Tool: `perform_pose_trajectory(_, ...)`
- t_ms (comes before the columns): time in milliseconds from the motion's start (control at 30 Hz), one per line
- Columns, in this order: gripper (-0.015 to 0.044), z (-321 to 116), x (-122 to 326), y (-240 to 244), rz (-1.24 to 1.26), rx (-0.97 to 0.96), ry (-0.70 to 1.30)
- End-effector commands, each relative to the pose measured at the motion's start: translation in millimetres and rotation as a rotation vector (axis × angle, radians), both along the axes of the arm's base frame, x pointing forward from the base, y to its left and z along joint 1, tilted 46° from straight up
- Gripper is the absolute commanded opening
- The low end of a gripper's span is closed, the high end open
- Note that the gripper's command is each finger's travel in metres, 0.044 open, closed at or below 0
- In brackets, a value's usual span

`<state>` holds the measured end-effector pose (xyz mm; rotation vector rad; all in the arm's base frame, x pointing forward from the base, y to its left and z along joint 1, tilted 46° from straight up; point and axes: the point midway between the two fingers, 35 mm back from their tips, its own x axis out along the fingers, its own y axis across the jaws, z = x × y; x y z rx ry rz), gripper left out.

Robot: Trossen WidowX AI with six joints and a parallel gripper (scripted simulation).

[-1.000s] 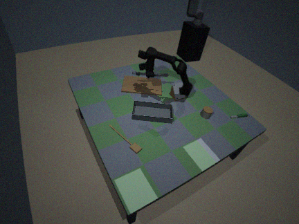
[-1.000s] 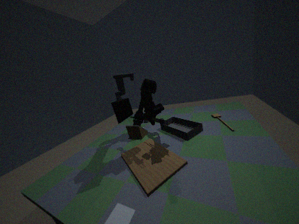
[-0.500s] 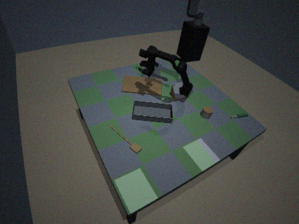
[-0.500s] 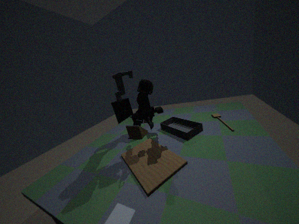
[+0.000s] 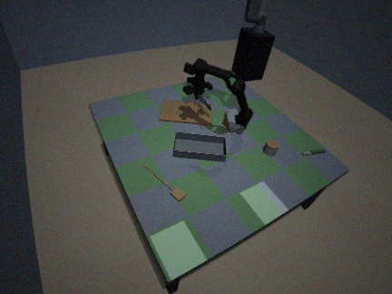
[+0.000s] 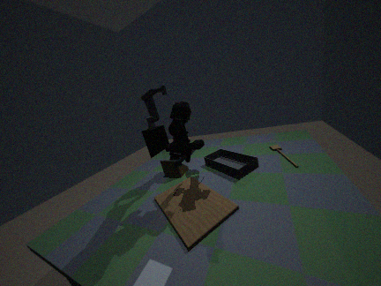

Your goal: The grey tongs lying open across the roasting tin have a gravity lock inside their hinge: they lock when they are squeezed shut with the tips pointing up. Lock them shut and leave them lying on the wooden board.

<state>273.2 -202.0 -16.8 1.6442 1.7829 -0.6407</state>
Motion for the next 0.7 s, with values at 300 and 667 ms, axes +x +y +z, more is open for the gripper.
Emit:
perform_pose_trajectory(300,-0.0150,-10.1,-13.6,-8.4,-0.351,-0.015,0.344)
perform_pose_trajectory(667,-0.0150,-16.6,-24.0,-14.6,-0.646,-0.028,0.627)
